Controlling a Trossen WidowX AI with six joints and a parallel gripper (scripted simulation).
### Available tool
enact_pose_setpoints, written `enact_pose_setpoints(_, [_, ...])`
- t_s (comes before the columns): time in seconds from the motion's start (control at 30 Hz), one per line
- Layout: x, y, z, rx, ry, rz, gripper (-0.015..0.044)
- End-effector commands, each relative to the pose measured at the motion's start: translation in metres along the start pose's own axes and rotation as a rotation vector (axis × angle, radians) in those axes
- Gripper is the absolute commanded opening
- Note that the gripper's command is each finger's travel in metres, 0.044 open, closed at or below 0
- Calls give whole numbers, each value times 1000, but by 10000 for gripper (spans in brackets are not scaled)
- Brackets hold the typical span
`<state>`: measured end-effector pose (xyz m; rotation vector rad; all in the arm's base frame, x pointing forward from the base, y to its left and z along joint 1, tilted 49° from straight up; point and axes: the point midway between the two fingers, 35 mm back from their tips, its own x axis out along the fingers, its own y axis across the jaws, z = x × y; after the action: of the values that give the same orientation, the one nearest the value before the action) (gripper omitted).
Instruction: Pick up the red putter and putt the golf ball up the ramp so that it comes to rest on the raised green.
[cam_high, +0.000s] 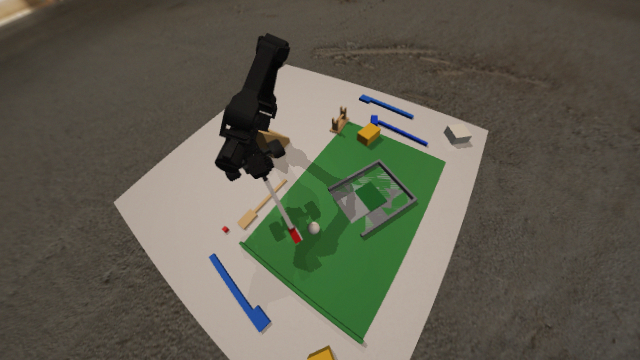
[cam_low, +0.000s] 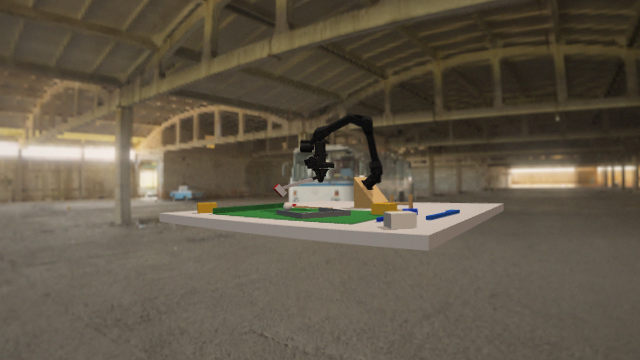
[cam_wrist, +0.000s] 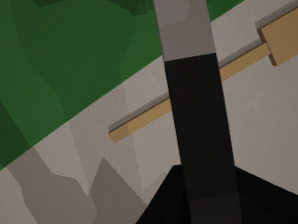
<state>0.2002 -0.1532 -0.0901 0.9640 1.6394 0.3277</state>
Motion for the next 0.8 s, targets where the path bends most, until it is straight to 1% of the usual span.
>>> enact_pose_setpoints(0.0, [18, 1, -1, 8, 3, 9, 0])
enact_pose_setpoints(0.1, [30, 2, -1, 7, 3, 9, 0])
enact_pose_setpoints(0.33, [35, 2, -1, 7, 3, 9, 0])
enact_pose_setpoints(0.77, [56, 2, -1, 7, 3, 10, 0])
